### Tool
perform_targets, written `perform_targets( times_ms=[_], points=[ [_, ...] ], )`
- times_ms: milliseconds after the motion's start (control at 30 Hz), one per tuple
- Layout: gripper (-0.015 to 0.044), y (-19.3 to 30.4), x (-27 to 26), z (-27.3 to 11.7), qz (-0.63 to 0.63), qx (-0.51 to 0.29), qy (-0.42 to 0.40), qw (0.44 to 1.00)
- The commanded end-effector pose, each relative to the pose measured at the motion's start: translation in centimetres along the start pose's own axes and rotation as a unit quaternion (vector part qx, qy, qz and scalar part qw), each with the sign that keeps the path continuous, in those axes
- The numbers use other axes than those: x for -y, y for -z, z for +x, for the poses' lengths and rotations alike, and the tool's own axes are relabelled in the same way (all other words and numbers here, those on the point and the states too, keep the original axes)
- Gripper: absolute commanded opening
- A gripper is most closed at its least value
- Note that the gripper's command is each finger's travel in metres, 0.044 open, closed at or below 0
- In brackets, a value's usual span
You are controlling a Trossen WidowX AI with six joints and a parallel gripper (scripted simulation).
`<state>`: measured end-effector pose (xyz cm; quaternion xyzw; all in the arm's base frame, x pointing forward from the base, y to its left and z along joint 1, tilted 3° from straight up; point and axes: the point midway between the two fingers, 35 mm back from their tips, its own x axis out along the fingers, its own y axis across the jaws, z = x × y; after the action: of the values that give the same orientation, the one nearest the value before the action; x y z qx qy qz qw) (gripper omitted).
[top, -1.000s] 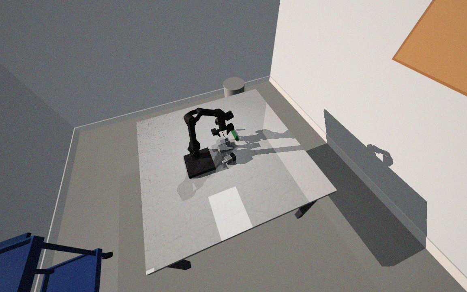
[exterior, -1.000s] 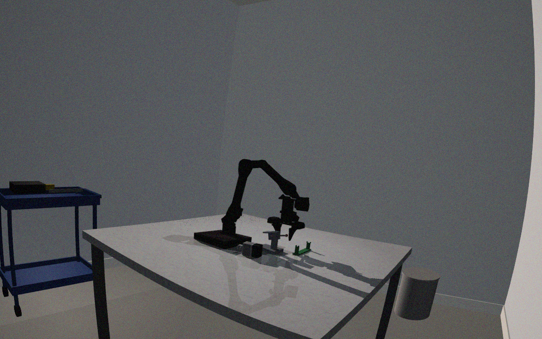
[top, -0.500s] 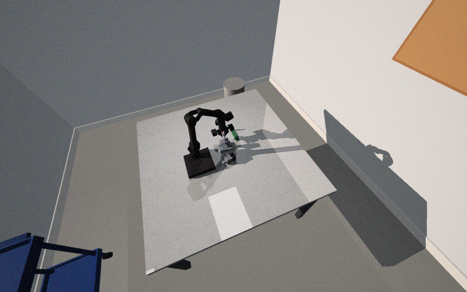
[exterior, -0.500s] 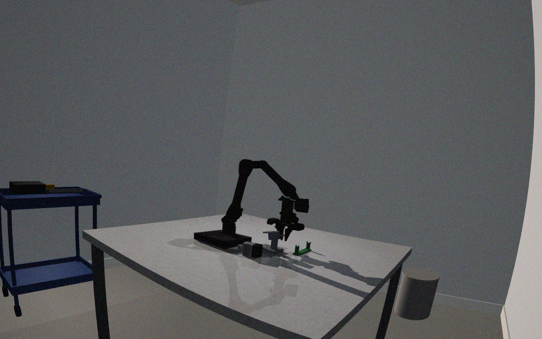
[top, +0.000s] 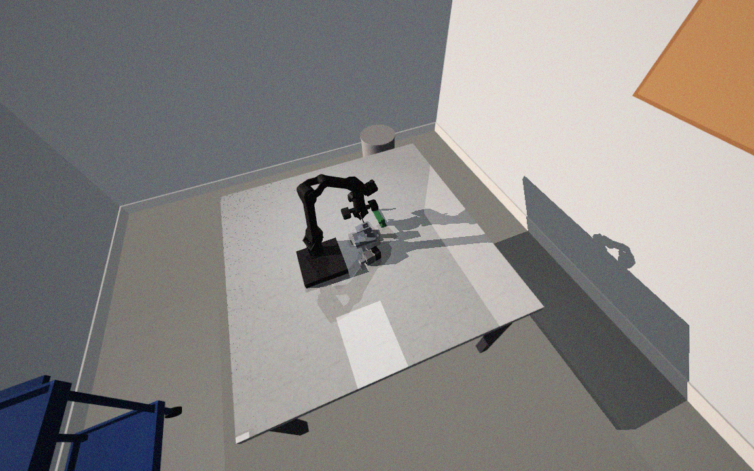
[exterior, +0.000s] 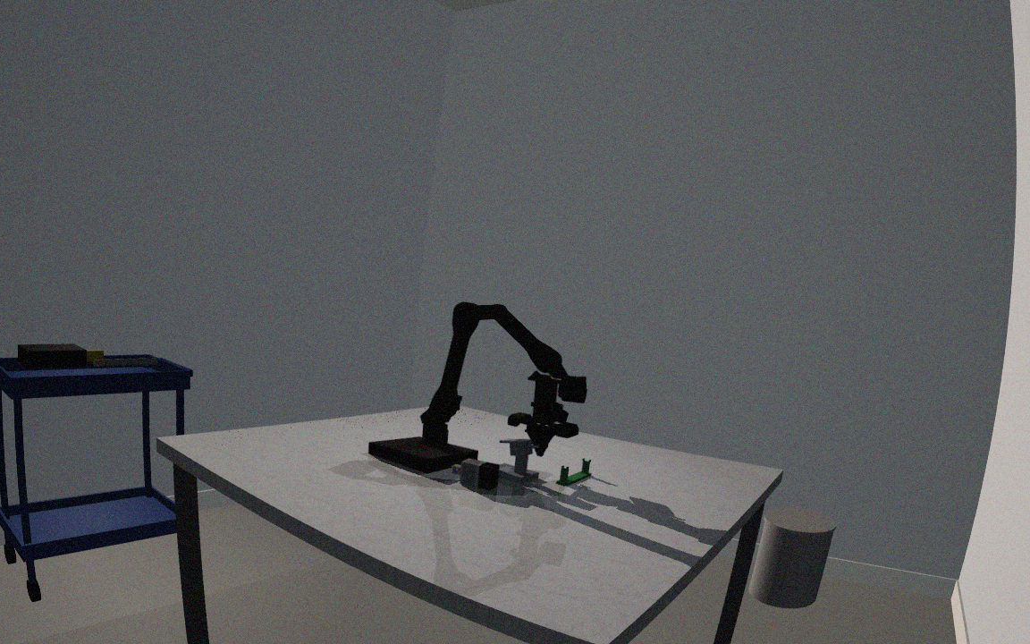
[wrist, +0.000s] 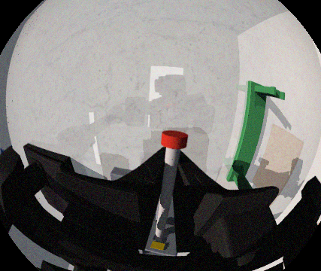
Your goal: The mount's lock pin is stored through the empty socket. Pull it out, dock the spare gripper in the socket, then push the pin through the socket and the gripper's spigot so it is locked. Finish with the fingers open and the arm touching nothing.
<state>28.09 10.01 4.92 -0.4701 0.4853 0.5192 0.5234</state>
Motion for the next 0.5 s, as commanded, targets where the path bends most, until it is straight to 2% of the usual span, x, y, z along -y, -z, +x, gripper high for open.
perform_targets(
  times_ms=[0,467],
  points=[
    [0.0,-0.27,0.07,-0.32,0.0,0.025,0.001,1.0],
    [0.0,-1.22,0.23,-0.73,0.004,0.053,0.0,0.999]
  ],
)
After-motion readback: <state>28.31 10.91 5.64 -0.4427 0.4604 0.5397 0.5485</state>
